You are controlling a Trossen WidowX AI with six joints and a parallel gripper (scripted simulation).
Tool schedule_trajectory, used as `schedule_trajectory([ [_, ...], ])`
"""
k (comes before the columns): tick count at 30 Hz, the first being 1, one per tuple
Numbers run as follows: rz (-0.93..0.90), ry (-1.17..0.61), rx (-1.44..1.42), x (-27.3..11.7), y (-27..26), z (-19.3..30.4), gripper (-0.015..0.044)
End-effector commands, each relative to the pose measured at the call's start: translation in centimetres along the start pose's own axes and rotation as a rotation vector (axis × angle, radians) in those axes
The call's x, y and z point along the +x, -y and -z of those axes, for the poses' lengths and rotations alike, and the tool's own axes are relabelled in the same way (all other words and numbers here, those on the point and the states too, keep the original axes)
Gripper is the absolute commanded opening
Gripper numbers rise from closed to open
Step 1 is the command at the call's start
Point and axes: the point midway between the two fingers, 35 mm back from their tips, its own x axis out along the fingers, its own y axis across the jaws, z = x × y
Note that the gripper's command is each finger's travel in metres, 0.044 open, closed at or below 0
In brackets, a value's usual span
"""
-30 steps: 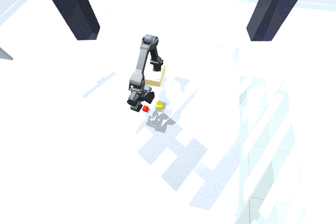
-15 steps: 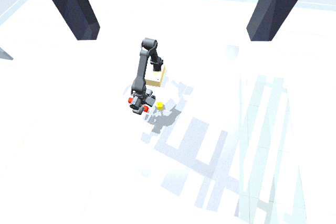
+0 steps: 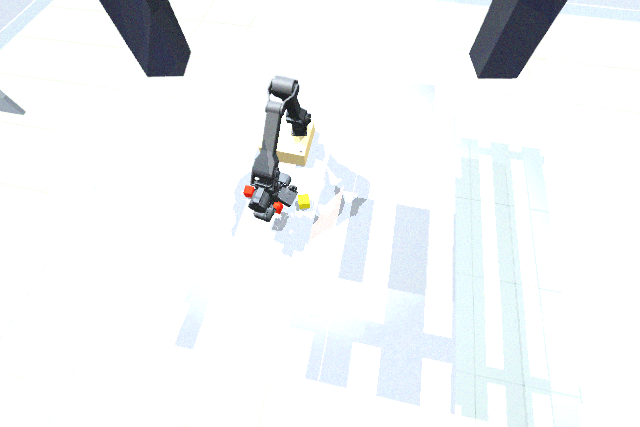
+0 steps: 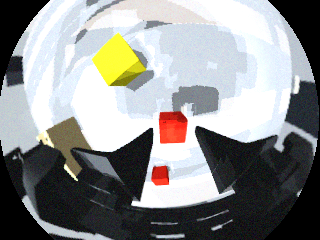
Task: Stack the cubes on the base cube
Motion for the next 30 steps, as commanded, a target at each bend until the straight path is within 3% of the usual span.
schedule_trajectory([
  [1, -0.004, -0.004, 0.003, 0.8, -0.2, 0.1, 0.0265],
  [5, -0.004, -0.004, 0.003, 1.2, -0.2, 0.1, 0.0265],
  [11, -0.004, -0.004, 0.003, 1.2, -0.2, 0.1, 0.0107],
  [30, -0.004, -0.004, 0.003, -3.2, 0.3, 0.0, 0.0105],
])
